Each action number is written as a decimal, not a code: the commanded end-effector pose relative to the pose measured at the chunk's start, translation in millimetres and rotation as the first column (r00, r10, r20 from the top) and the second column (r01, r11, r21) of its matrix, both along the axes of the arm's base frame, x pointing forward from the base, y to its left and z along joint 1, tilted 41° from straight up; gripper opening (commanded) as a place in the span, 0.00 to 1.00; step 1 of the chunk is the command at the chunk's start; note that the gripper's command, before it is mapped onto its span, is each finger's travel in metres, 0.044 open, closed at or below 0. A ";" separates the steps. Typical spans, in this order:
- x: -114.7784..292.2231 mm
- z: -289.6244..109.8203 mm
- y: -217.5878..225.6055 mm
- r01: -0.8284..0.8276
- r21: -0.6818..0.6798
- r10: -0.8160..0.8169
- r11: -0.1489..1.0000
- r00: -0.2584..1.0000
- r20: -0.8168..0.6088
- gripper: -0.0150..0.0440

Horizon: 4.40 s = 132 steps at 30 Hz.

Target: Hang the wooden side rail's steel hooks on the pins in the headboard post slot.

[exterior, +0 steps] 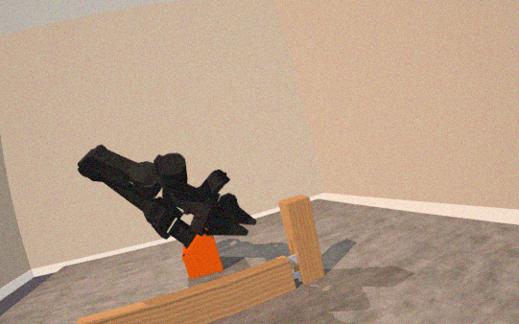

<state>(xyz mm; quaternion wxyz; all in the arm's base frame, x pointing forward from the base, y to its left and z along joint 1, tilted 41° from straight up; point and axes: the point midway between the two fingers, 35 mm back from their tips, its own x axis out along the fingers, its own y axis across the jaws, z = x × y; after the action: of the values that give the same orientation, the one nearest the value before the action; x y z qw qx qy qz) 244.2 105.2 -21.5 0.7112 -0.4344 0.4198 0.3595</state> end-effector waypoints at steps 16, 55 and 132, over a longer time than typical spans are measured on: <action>1.3 0.8 0.1 0.020 0.012 -0.020 1.000 1.000 -0.005 1.00; 57.2 11.9 -9.8 0.781 0.170 -0.793 -0.600 -0.610 0.003 1.00; 68.0 -43.8 -65.6 0.377 0.461 -0.455 -0.804 -0.888 -0.067 1.00</action>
<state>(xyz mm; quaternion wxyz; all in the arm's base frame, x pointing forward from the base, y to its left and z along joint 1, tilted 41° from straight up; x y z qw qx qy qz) 314.8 46.5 -59.3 0.6285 0.2887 0.3120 -0.6514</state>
